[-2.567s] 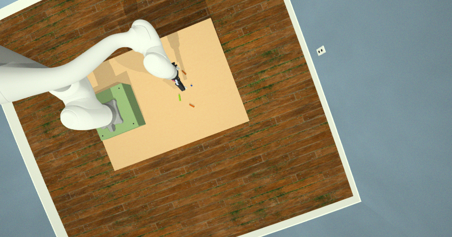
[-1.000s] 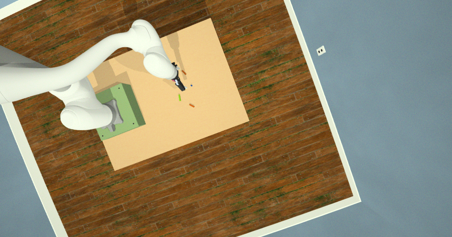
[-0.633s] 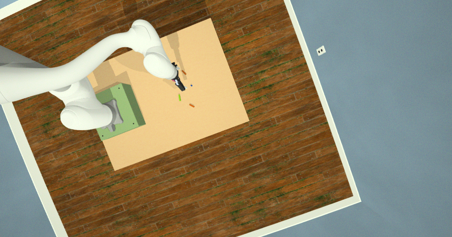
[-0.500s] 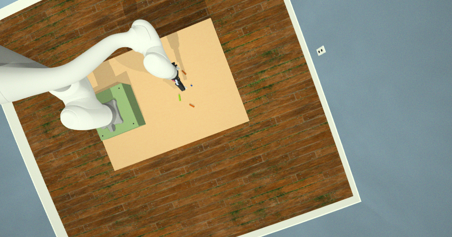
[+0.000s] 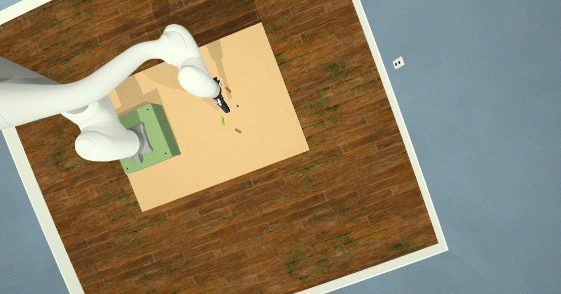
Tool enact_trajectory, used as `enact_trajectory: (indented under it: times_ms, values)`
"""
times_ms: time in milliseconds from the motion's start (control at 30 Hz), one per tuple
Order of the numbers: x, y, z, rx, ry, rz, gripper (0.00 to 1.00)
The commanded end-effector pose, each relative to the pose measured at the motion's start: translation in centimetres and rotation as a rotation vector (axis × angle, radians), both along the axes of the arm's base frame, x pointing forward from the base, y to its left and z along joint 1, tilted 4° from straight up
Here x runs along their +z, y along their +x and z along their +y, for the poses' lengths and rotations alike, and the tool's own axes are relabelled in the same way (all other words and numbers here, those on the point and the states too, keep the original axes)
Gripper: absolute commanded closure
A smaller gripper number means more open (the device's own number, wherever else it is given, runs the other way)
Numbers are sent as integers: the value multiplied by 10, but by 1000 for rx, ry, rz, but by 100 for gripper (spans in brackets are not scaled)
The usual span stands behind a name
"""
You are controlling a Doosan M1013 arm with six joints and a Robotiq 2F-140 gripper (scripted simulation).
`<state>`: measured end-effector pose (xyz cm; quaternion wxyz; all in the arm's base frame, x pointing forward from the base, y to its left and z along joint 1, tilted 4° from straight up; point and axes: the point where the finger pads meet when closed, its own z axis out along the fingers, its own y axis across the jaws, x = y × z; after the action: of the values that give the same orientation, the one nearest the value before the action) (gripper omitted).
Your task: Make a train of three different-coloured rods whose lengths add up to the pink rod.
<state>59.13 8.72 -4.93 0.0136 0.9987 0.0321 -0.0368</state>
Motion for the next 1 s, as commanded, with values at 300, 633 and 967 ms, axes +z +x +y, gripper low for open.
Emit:
enact_trajectory:
  times_ms: [300, 633, 967]
  values:
    - [3, -2, -22, -380, -23, -14, 0]
    - [4, -9, -40, -720, -47, -23, 0]
    - [5, -18, -60, -1096, -74, -33, 0]
